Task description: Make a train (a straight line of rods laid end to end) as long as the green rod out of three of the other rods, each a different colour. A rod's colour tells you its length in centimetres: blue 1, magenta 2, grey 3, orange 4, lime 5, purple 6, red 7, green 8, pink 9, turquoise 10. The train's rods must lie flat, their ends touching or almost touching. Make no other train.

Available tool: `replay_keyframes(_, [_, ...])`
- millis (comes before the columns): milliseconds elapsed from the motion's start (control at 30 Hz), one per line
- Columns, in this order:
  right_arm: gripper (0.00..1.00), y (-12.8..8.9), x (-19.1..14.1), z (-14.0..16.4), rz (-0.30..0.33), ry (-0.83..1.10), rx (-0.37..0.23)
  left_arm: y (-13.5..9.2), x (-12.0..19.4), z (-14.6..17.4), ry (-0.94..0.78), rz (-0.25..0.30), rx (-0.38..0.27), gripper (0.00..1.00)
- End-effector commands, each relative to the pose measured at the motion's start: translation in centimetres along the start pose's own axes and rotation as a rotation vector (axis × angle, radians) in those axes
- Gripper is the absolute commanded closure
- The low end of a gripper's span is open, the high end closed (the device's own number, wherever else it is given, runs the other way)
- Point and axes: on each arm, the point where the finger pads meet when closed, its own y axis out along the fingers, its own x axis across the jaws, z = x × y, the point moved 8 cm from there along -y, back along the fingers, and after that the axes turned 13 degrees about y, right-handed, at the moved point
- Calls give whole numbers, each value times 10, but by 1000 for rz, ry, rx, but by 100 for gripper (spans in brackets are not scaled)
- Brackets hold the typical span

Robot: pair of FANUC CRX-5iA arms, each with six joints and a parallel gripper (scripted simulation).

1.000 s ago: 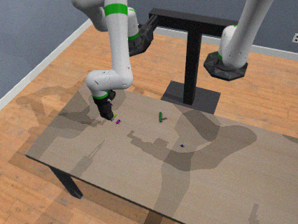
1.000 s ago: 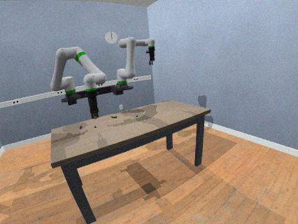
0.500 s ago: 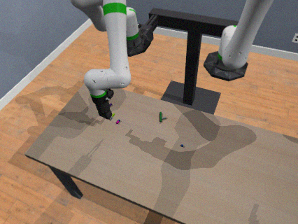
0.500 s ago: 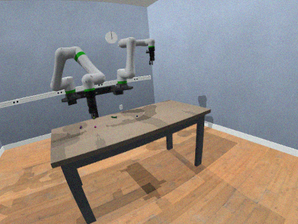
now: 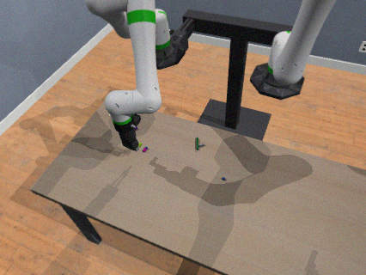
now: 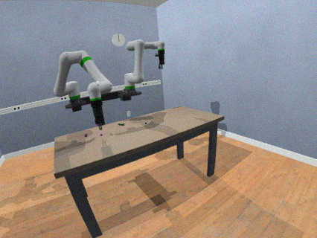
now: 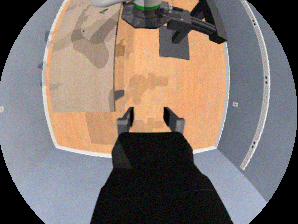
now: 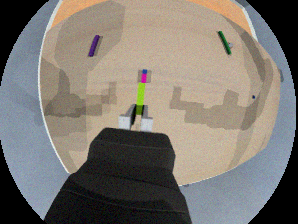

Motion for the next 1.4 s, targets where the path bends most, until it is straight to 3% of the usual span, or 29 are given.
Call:
replay_keyframes(0, [76,15,1,-1,-1,0,-2,-1,0,0,0,0,-2,0])
replay_keyframes(367, [76,53,1,-2,-1,0,-2,-1,0,0,0,0,-2,0])
replay_keyframes(1367, [76,57,1,-2,-1,0,-2,-1,0,0,0,0,-2,0])
